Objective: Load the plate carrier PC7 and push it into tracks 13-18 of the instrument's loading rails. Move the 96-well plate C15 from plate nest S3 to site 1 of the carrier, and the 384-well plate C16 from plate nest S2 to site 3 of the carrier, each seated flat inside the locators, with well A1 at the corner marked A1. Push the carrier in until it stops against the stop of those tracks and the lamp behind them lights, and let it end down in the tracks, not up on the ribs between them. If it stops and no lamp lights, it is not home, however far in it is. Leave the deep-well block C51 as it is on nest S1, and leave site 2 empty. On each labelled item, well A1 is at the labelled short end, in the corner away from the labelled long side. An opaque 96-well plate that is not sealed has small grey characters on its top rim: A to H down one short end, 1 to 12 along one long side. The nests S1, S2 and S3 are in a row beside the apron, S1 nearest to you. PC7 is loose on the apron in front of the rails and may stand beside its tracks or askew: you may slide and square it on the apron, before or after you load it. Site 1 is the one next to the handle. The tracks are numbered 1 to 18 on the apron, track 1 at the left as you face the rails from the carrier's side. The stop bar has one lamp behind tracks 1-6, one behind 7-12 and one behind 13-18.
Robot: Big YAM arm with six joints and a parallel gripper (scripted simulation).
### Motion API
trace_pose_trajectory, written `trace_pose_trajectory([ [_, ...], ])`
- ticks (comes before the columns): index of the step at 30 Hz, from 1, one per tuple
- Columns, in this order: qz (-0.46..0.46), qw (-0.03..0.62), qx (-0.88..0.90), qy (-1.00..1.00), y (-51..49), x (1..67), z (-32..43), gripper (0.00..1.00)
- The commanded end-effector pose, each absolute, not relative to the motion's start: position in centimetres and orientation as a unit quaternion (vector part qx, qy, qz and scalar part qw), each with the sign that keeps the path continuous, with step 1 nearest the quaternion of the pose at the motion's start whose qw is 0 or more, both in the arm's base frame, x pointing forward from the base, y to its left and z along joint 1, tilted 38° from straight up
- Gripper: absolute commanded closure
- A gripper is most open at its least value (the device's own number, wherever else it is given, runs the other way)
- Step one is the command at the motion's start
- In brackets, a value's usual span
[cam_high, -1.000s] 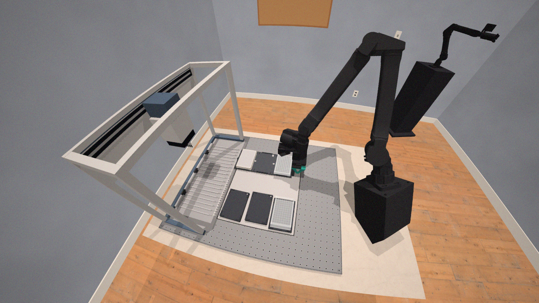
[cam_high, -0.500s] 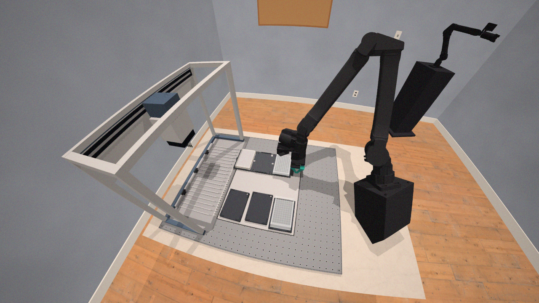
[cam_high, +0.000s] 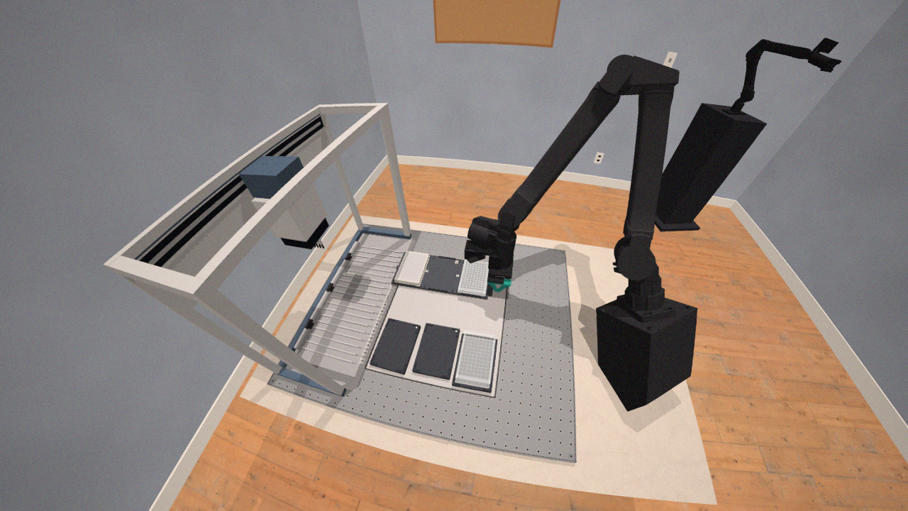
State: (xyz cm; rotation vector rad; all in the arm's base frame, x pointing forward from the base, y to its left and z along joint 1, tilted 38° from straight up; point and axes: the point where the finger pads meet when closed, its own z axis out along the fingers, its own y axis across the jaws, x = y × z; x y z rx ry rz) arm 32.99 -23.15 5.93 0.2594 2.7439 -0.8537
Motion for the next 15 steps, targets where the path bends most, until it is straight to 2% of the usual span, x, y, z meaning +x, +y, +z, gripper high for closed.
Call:
trace_pose_trajectory([
  [1, -0.294, 0.152, 0.090, 0.939, -23.22, 35.68, 7.38, 0.20],
  [15, -0.294, 0.154, 0.091, 0.939, -23.34, 36.19, 7.63, 0.20],
])
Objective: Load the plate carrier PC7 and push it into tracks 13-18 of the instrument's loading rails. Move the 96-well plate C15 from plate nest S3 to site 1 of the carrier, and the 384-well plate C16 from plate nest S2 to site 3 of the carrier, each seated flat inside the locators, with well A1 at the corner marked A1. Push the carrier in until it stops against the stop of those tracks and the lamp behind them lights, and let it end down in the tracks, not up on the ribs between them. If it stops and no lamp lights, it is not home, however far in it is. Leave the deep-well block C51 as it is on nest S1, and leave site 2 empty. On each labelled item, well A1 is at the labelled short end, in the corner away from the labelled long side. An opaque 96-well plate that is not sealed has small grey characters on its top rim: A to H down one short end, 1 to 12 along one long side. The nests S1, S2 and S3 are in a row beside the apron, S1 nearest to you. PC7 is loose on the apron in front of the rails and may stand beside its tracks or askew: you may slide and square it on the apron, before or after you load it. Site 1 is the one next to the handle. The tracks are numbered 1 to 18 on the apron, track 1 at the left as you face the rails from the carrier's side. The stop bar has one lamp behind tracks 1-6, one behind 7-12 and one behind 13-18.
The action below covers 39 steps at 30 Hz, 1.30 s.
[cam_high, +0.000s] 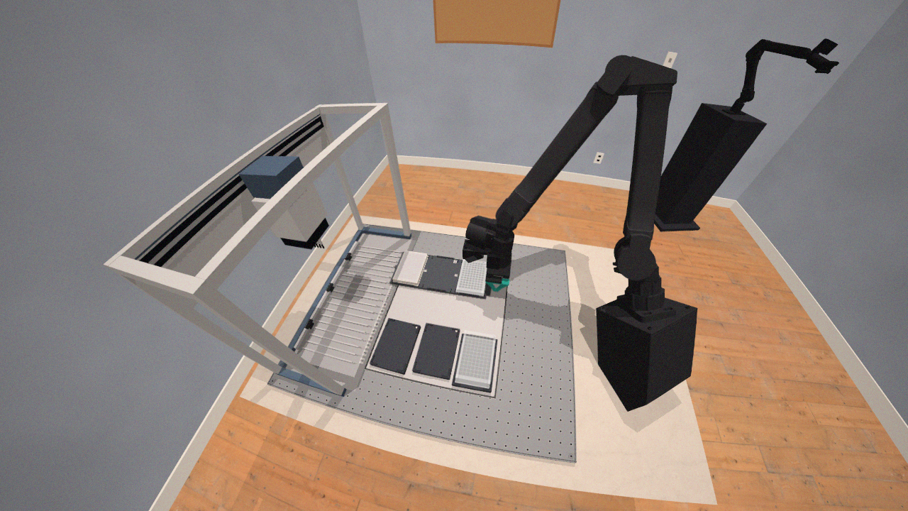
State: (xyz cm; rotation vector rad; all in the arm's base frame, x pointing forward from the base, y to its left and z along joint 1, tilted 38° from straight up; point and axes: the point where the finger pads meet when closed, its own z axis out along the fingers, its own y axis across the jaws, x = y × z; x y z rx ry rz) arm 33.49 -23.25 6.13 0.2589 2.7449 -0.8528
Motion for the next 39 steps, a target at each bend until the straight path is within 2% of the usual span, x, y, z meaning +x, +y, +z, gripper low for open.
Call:
trace_pose_trajectory([
  [1, -0.295, 0.155, 0.093, 0.938, -23.4, 36.2, 7.7, 0.20],
  [39, -0.295, 0.157, 0.097, 0.938, -23.5, 37.6, 8.2, 0.20],
])
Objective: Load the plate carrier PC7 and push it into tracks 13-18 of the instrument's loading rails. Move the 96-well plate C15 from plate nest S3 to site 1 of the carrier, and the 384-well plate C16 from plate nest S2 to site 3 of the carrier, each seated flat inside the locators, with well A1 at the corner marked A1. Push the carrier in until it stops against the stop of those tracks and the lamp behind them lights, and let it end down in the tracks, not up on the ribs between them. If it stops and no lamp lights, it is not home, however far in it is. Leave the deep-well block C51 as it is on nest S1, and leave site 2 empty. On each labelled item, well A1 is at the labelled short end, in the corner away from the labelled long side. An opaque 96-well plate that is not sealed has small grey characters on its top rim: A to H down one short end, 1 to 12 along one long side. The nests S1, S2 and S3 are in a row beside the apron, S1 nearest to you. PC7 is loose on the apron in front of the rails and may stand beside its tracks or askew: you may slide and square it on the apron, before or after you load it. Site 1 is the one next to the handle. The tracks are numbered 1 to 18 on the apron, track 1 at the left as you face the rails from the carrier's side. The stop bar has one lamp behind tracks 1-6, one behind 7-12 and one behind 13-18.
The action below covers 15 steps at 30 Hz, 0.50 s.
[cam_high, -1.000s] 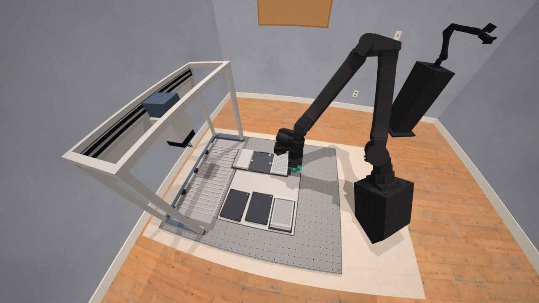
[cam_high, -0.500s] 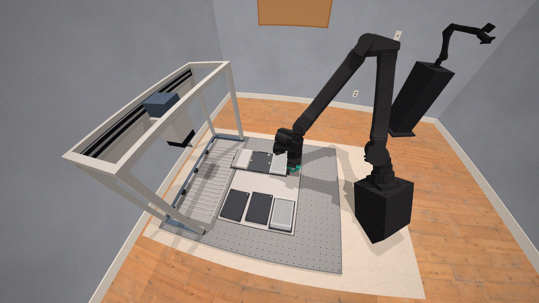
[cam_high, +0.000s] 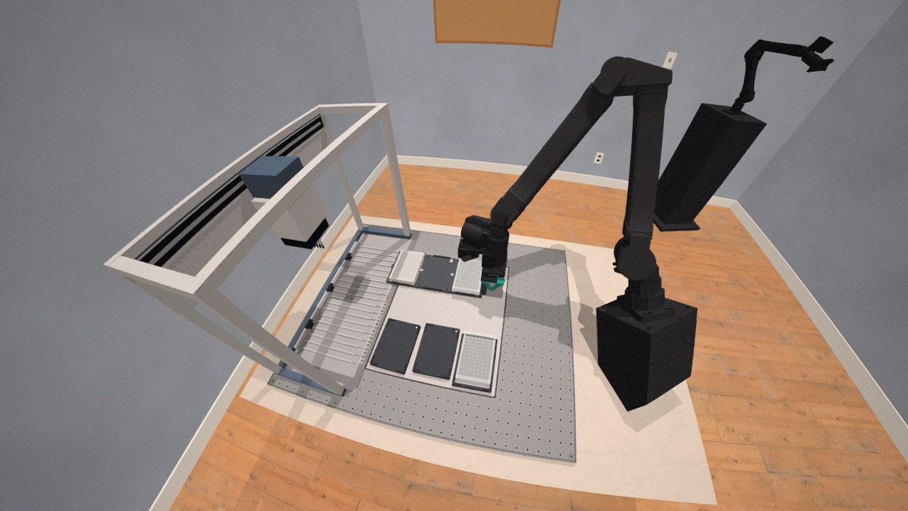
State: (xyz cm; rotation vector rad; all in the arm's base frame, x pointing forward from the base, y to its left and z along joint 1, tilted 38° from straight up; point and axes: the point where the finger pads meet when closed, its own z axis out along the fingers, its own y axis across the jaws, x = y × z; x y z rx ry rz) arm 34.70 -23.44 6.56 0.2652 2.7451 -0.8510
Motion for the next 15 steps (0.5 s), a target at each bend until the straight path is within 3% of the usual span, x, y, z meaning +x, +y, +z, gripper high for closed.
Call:
trace_pose_trajectory([
  [1, -0.294, 0.157, 0.097, 0.938, -23.46, 37.60, 8.20, 0.20],
  [15, -0.294, 0.160, 0.098, 0.937, -23.34, 38.52, 8.40, 0.20],
])
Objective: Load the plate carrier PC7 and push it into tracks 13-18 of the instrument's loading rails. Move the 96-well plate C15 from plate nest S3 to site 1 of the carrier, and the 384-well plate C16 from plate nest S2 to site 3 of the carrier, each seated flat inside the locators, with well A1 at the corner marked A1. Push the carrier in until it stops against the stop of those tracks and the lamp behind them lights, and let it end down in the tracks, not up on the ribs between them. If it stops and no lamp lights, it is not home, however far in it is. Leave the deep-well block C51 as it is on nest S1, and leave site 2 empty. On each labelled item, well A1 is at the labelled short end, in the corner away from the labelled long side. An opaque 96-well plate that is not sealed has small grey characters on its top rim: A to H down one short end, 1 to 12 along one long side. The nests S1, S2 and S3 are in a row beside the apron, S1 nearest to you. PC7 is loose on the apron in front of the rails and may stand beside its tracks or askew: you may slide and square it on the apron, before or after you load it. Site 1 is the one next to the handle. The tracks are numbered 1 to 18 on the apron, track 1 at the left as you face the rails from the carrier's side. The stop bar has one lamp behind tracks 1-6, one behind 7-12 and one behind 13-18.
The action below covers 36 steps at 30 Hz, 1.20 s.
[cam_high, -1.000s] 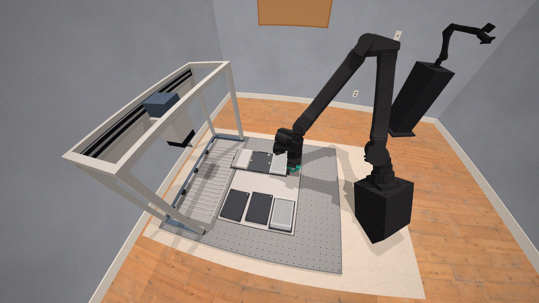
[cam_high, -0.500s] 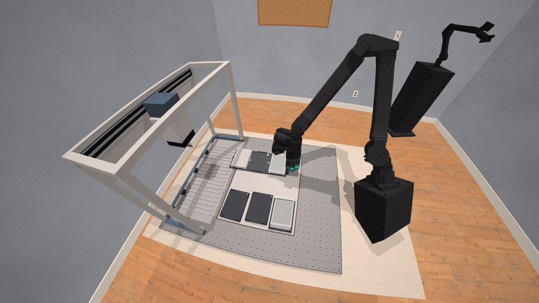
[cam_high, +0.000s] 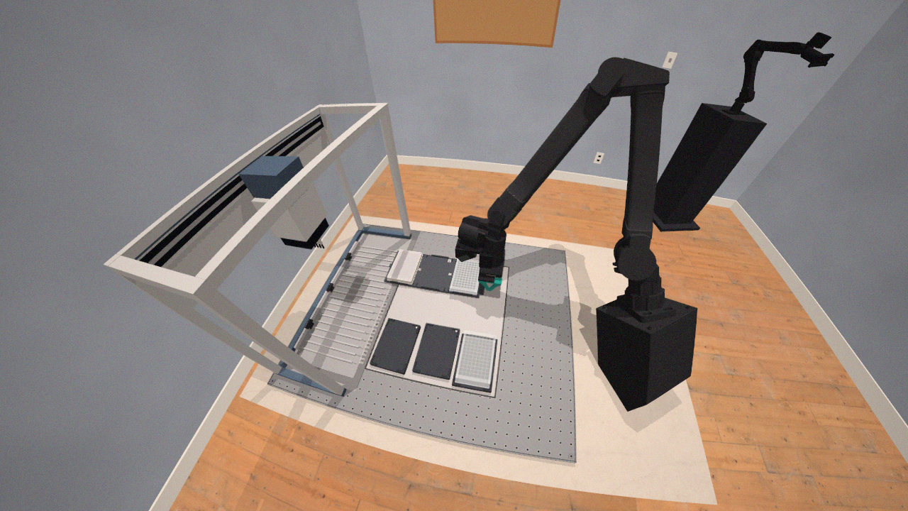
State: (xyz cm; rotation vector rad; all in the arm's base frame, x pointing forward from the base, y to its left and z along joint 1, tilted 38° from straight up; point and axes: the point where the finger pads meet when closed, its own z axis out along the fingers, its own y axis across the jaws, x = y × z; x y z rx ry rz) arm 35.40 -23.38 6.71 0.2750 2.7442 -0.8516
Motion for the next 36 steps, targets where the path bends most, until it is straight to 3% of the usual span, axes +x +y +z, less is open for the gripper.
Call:
trace_pose_trajectory([
  [1, -0.294, 0.157, 0.097, 0.938, -23.3, 38.5, 8.4, 0.20],
  [36, -0.294, 0.156, 0.095, 0.938, -23.3, 41.5, 9.3, 0.20],
])
